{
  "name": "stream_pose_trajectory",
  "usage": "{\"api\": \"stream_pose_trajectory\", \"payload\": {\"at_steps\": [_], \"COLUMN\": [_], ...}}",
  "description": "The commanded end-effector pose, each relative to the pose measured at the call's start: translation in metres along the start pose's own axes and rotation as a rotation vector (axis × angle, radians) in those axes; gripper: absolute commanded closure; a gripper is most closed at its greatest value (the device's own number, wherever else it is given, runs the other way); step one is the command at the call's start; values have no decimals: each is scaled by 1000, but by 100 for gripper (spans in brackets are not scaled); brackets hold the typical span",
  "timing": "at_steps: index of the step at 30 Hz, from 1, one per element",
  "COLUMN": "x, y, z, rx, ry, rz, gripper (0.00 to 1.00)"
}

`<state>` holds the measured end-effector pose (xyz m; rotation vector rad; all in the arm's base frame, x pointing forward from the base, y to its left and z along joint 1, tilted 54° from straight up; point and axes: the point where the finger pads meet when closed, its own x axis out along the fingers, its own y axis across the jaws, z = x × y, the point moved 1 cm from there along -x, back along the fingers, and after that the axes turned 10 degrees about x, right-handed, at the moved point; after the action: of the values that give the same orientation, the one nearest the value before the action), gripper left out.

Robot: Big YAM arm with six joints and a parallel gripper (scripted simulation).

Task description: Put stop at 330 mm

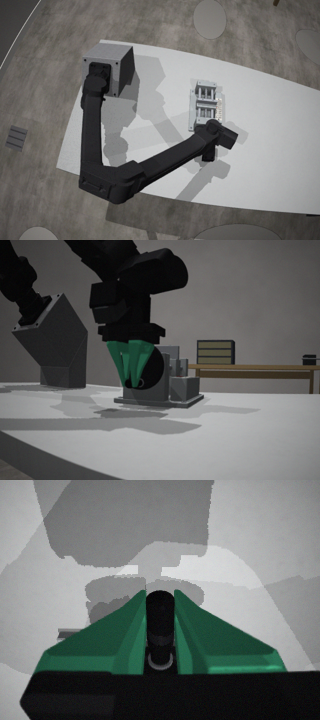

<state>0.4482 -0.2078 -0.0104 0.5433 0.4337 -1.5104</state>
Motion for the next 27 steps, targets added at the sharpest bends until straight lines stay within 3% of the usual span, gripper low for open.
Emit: {"api": "stream_pose_trajectory", "payload": {"at_steps": [1, 4, 12, 27], "x": [2, -7, -1, -18], "y": [19, 28, 31, 43], "z": [-8, -14, -8, -16], "rx": [9, -1, 21, 3], "ry": [2, 6, 2, 4], "rz": [5, 21, 16, 31], "gripper": [94, 94, 94, 94]}}
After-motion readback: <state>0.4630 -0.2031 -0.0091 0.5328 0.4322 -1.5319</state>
